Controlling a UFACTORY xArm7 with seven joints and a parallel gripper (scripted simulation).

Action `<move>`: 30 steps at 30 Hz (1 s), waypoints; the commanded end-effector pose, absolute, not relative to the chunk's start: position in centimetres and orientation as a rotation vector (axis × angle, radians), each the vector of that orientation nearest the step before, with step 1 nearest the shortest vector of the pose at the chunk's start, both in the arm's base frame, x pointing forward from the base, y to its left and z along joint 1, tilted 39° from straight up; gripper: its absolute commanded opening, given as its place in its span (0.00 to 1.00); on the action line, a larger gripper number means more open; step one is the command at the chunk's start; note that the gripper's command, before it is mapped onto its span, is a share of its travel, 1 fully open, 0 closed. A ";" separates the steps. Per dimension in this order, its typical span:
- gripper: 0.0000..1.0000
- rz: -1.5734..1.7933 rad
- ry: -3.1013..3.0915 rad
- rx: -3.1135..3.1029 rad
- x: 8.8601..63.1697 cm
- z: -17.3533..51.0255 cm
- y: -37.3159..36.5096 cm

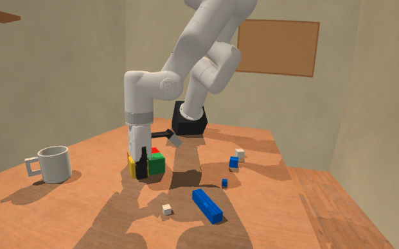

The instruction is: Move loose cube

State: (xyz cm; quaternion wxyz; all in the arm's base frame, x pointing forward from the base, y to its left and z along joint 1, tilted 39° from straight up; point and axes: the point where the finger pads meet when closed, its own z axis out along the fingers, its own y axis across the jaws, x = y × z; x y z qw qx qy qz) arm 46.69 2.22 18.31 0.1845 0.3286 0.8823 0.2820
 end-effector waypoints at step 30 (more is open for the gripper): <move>0.00 0.794 2.484 0.927 47.2 19.0 2.7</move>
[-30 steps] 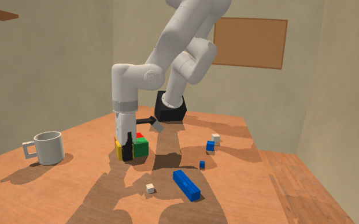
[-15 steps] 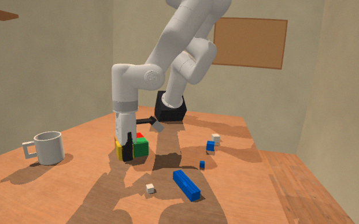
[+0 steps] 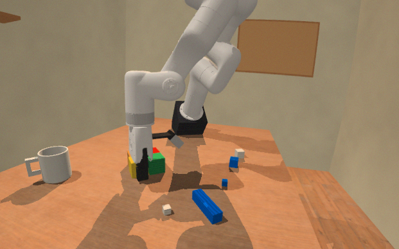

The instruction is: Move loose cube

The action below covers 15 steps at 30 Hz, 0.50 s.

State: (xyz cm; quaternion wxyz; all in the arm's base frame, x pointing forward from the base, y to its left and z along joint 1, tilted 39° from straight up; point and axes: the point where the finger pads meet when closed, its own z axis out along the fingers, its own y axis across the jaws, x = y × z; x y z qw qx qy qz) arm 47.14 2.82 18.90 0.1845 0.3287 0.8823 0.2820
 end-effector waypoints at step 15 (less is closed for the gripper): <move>0.00 0.794 2.484 0.927 46.7 19.8 2.4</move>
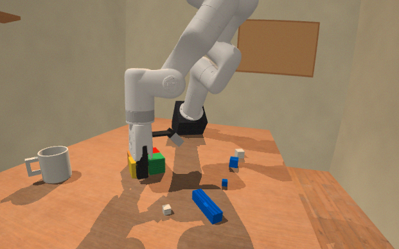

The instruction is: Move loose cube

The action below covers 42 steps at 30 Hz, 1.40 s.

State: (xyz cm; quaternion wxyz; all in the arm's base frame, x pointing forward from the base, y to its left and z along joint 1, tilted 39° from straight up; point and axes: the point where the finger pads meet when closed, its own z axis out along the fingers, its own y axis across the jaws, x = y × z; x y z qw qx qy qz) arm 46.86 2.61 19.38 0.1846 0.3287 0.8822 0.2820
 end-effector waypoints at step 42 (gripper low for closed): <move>0.00 0.794 2.484 0.927 42.1 26.7 -1.0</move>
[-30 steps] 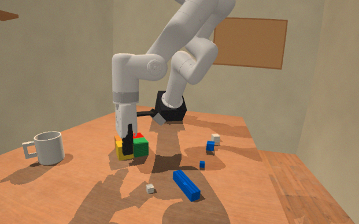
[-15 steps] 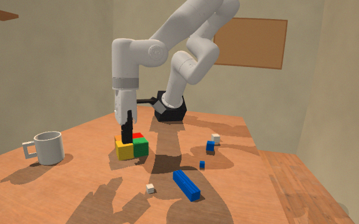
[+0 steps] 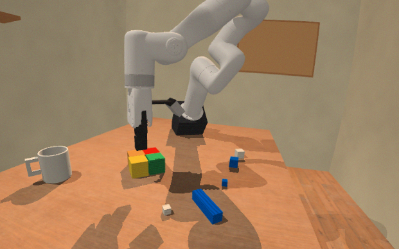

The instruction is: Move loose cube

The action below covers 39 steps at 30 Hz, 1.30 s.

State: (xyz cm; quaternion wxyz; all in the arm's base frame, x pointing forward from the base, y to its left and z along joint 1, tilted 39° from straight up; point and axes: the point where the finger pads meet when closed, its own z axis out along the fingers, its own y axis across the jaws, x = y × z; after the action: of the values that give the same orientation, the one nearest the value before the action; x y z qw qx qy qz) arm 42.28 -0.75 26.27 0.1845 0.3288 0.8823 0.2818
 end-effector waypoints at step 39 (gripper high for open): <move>0.50 0.928 2.270 1.590 42.3 26.1 -2.6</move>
State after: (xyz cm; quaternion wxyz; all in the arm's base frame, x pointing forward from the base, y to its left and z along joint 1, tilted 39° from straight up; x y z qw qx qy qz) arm 42.13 -1.75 26.30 0.1464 0.4431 0.8296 0.3066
